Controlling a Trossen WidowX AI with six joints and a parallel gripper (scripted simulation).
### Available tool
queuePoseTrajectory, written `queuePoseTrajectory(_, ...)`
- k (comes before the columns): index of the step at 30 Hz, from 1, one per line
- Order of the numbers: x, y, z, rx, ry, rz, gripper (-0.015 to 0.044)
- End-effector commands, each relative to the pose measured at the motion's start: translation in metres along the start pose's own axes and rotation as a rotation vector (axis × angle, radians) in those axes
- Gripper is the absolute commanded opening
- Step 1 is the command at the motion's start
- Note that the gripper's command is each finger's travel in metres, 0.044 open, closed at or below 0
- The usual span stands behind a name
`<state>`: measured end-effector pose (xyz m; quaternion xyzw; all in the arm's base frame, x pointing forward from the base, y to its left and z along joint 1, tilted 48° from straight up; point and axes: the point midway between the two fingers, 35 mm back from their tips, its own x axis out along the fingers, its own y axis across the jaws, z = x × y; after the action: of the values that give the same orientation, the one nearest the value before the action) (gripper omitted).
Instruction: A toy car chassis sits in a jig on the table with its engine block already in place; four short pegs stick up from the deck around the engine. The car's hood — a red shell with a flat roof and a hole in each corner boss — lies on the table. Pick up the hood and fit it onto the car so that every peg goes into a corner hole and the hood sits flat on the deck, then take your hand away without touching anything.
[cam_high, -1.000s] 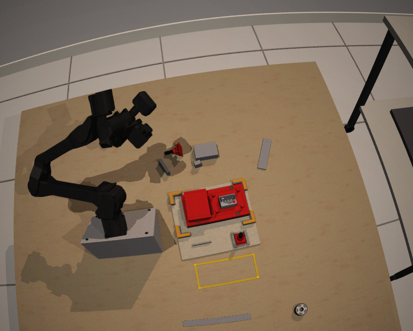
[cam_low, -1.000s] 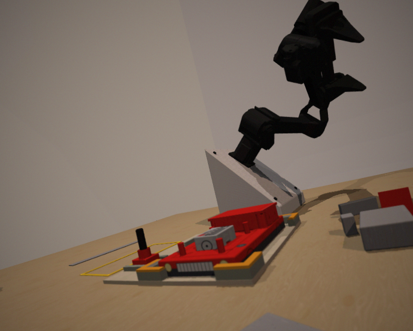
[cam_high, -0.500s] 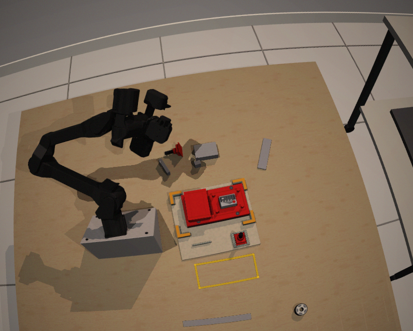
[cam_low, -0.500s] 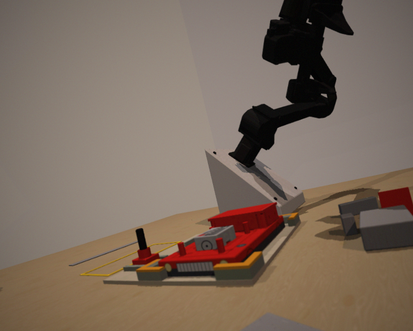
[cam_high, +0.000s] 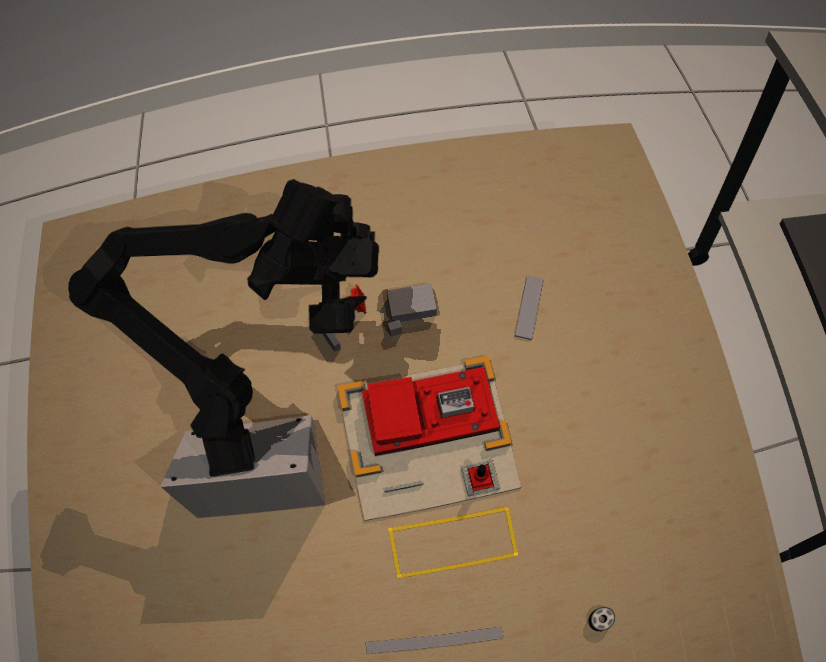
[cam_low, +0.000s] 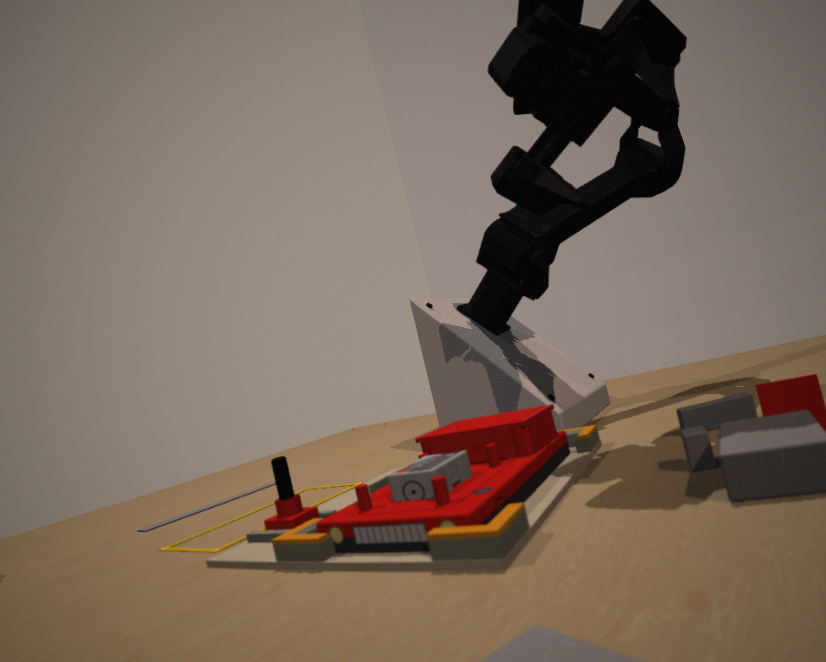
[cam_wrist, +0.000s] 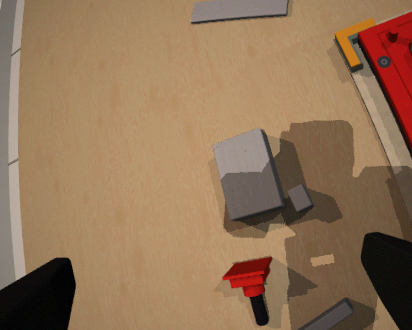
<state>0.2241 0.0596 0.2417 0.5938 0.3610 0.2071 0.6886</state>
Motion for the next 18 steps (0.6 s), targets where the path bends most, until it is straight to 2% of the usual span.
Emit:
queuePoseTrajectory(1, 0.006, -0.011, 0.011, -0.138, 0.008, -0.048, 0.0440)
queuePoseTrajectory(18, 0.027, -0.067, 0.037, -0.755, 0.187, -0.198, 0.0440)
